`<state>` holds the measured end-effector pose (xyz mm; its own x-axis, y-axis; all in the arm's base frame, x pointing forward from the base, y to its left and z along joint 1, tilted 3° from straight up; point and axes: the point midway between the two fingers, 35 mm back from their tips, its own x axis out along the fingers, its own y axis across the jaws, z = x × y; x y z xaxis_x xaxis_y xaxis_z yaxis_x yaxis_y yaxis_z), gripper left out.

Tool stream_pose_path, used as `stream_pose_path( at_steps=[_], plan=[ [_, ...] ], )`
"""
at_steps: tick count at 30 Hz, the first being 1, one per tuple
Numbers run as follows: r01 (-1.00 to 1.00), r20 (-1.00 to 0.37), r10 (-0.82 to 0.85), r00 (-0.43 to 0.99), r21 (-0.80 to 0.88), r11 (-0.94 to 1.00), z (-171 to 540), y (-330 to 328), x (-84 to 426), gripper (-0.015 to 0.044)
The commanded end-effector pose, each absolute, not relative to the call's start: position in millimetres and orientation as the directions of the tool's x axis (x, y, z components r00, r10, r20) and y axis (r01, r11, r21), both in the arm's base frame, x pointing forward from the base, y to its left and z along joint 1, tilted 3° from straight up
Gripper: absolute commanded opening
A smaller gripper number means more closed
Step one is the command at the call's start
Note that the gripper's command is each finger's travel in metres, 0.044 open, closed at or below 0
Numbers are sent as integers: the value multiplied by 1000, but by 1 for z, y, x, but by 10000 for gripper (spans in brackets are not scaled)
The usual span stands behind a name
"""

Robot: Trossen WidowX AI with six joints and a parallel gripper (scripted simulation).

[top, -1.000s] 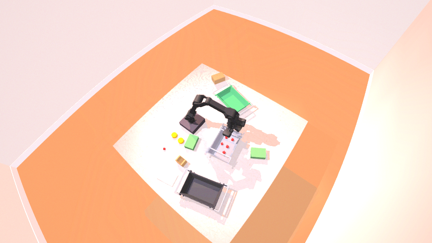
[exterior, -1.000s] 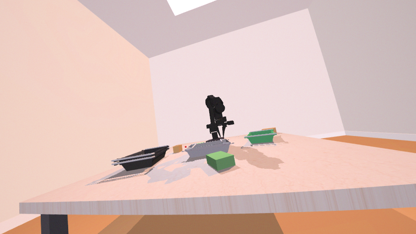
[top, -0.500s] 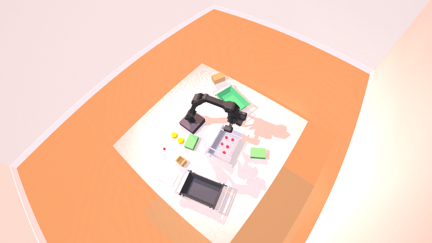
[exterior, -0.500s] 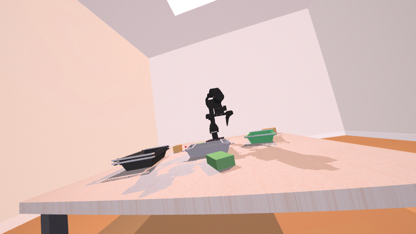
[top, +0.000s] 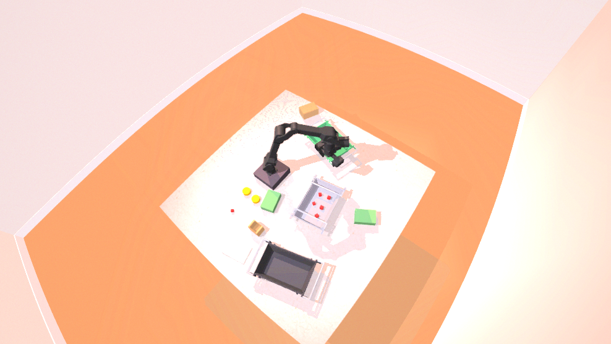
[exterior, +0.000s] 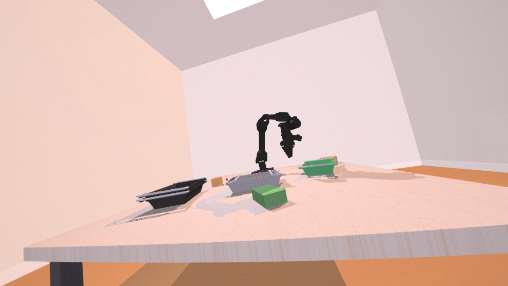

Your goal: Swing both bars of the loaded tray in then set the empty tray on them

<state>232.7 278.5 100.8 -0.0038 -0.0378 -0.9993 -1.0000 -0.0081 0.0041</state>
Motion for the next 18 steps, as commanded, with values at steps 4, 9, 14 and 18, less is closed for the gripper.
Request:
stream_pose_path(
  at_steps=[4, 9, 14, 18],
  plan=[
    [-681, -1000, -25, -10, 25, -731, 85, 319, 147, 440],
    [-371, -1000, -23, -13, 27, -928, 78, 329, 106, 440],
    [-74, -1000, -22, -16, 24, -997, 72, 333, 72, 440],
    [-71, -1000, -22, -16, 23, -997, 72, 333, 72, 440]
  ],
)
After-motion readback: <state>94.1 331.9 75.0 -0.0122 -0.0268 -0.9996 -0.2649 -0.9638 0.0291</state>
